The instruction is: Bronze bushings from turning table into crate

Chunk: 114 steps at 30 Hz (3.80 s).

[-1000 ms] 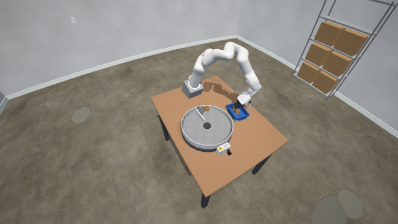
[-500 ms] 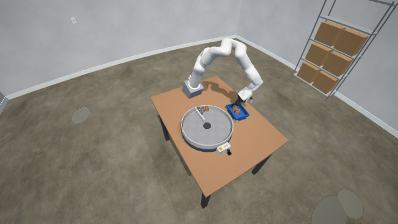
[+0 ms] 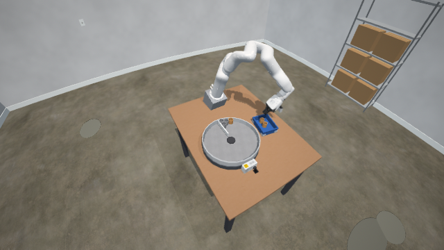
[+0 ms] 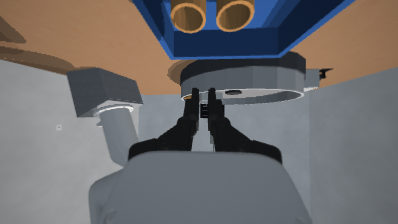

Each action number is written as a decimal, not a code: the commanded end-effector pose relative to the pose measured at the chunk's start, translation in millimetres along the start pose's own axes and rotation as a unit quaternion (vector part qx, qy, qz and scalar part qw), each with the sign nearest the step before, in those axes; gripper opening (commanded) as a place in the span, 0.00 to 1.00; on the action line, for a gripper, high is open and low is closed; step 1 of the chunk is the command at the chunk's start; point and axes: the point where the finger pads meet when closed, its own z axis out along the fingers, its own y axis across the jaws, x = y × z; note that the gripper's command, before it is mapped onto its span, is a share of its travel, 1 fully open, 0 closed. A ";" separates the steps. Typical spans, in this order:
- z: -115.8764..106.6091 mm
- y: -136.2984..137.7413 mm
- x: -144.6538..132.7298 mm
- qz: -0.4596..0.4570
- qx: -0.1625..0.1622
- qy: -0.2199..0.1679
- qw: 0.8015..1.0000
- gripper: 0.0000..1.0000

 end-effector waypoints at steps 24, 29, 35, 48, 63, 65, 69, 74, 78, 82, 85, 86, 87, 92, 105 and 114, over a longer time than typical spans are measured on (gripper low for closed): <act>-1.8 0.9 0.1 0.001 -0.001 0.002 1.000 0.11; -1.8 0.9 0.1 0.001 -0.001 0.002 1.000 0.11; -1.8 0.9 0.1 0.001 -0.001 0.002 1.000 0.11; 29.9 -5.2 -37.5 0.001 -0.001 0.002 1.000 0.10; 124.9 -23.4 -150.3 0.001 -0.001 0.002 1.000 0.10; 124.9 -23.4 -150.3 0.001 -0.001 0.002 1.000 0.10; 154.5 -29.3 -185.3 0.001 -0.001 0.002 1.000 0.10; 176.8 -34.6 -211.8 0.001 -0.001 0.002 1.000 0.10; 177.1 -34.6 -212.0 0.001 -0.001 0.002 1.000 0.10; 177.1 -34.6 -212.0 0.001 -0.001 0.002 1.000 0.10; 177.1 -34.6 -212.0 0.001 -0.001 0.002 1.000 0.10; 177.1 -34.6 -212.0 0.001 -0.001 0.002 1.000 0.10; 177.1 -34.6 -212.0 0.001 -0.001 0.002 1.000 0.10; 186.4 -34.4 -204.2 0.001 -0.001 0.002 1.000 0.10; 195.5 -34.2 -196.5 0.001 -0.001 0.002 1.000 0.10; 199.5 -34.1 -193.1 0.001 -0.001 0.002 1.000 0.10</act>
